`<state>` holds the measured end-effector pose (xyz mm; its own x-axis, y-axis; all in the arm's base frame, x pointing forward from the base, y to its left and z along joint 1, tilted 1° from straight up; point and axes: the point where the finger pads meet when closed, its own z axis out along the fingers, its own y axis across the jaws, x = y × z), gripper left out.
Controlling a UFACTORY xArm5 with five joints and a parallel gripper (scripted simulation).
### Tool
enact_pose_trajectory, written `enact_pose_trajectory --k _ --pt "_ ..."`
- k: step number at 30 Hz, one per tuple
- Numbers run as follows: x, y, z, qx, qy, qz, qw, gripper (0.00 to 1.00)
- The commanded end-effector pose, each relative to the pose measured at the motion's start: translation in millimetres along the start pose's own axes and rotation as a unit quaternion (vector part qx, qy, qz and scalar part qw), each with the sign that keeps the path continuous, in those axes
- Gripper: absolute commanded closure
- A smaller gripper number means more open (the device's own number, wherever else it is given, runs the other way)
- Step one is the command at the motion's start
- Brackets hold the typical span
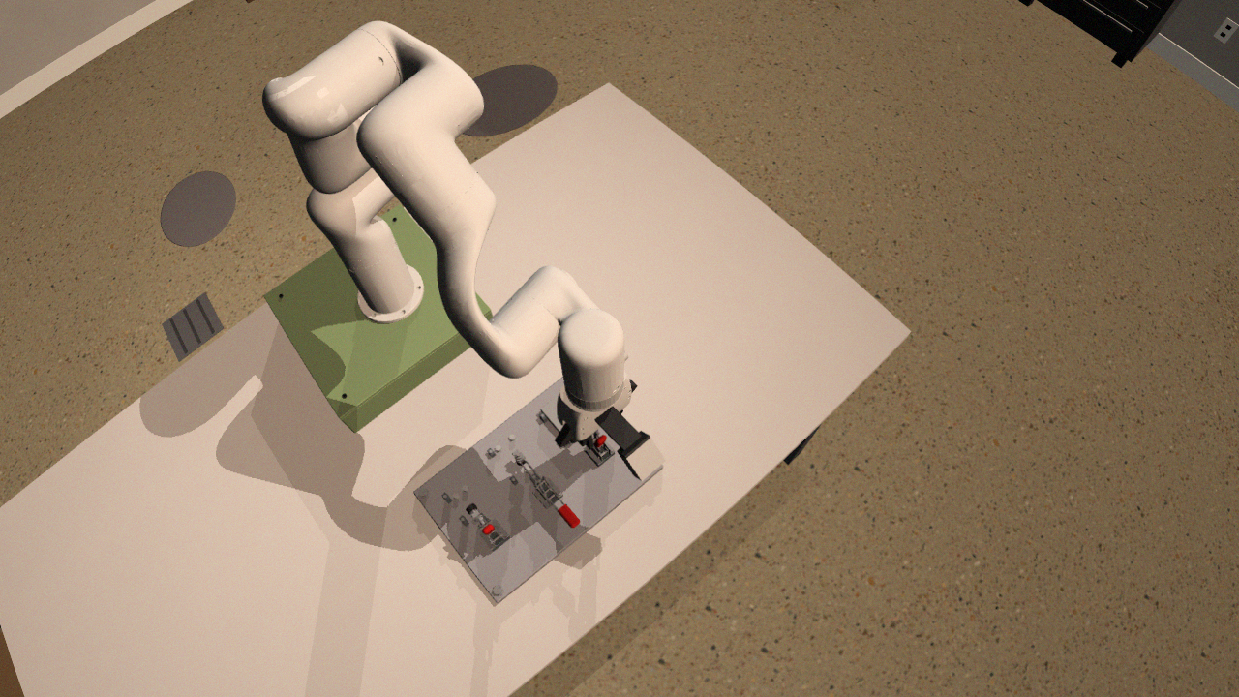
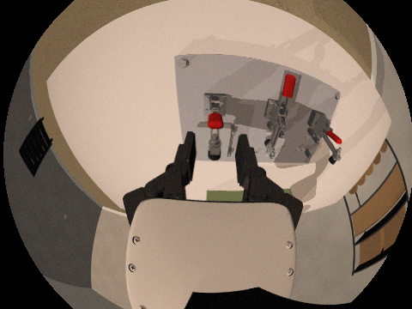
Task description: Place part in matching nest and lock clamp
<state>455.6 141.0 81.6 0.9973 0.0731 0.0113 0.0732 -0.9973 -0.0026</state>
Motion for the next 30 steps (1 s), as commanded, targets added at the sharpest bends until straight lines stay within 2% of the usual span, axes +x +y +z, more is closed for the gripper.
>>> enact_pose_trajectory --k 1,9,30 --pt "1.8 -0.6 12.4 0.000 0.002 0.000 1.000 0.53" --pt "1.8 -0.8 23.4 0.000 0.002 0.000 1.000 0.53" --pt "1.8 -0.8 24.0 0.000 0.002 0.000 1.000 0.53"
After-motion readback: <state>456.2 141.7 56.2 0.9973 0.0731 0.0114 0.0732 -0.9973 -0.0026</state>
